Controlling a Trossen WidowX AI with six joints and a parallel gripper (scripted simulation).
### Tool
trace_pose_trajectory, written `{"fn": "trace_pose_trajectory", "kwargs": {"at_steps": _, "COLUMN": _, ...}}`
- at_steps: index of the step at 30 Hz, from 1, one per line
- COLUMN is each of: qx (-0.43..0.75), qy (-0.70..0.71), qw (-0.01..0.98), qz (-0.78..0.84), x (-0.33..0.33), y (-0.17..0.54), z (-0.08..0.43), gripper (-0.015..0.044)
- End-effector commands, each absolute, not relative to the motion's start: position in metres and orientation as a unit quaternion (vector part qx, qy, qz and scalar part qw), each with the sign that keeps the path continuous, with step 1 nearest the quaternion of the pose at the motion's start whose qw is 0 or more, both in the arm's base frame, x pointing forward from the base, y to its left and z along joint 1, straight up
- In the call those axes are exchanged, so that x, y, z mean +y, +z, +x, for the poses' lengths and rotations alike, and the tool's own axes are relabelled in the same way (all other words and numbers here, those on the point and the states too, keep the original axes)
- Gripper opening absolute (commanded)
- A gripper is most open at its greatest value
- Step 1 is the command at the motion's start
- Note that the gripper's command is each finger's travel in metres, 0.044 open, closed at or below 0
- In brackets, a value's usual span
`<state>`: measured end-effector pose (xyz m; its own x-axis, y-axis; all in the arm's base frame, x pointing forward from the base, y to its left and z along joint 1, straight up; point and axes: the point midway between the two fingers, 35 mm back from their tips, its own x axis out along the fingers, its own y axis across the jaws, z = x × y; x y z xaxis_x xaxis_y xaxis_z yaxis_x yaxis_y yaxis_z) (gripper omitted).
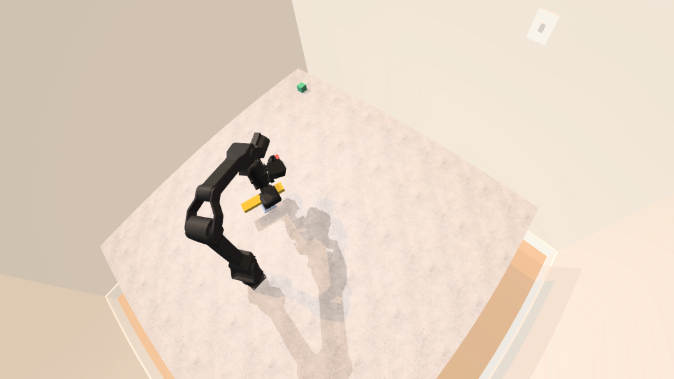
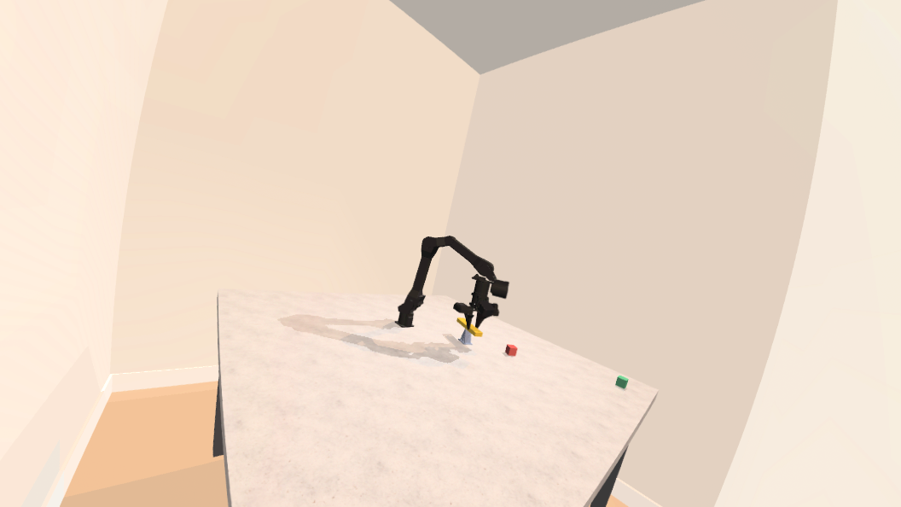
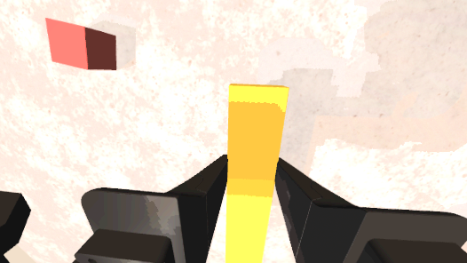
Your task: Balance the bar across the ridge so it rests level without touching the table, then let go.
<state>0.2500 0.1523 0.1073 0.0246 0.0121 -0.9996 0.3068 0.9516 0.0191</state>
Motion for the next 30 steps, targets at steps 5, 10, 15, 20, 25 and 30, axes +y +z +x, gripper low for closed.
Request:
{"fn": "trace_pose_trajectory", "kwargs": {"at_steps": 5, "qx": 0.691, "qy": -0.104, "qw": 0.706, "qz": 0.115, "x": 0.1523, "y": 0.1073, "z": 0.2500, "gripper": 0.0000}}
{"fn": "trace_pose_trajectory", "kwargs": {"at_steps": 10, "qx": 0.691, "qy": -0.104, "qw": 0.706, "qz": 0.115, "x": 0.1523, "y": 0.1073, "z": 0.2500, "gripper": 0.0000}}
{"fn": "trace_pose_trajectory", "kwargs": {"at_steps": 15, "qx": 0.691, "qy": -0.104, "qw": 0.706, "qz": 0.115, "x": 0.1523, "y": 0.1073, "z": 0.2500, "gripper": 0.0000}}
{"fn": "trace_pose_trajectory", "kwargs": {"at_steps": 20, "qx": 0.691, "qy": -0.104, "qw": 0.706, "qz": 0.115, "x": 0.1523, "y": 0.1073, "z": 0.2500, "gripper": 0.0052}}
{"fn": "trace_pose_trajectory", "kwargs": {"at_steps": 25, "qx": 0.691, "qy": -0.104, "qw": 0.706, "qz": 0.115, "x": 0.1523, "y": 0.1073, "z": 0.2500, "gripper": 0.0167}}
{"fn": "trace_pose_trajectory", "kwargs": {"at_steps": 30, "qx": 0.691, "qy": -0.104, "qw": 0.706, "qz": 0.115, "x": 0.1523, "y": 0.1073, "z": 0.2500, "gripper": 0.0167}}
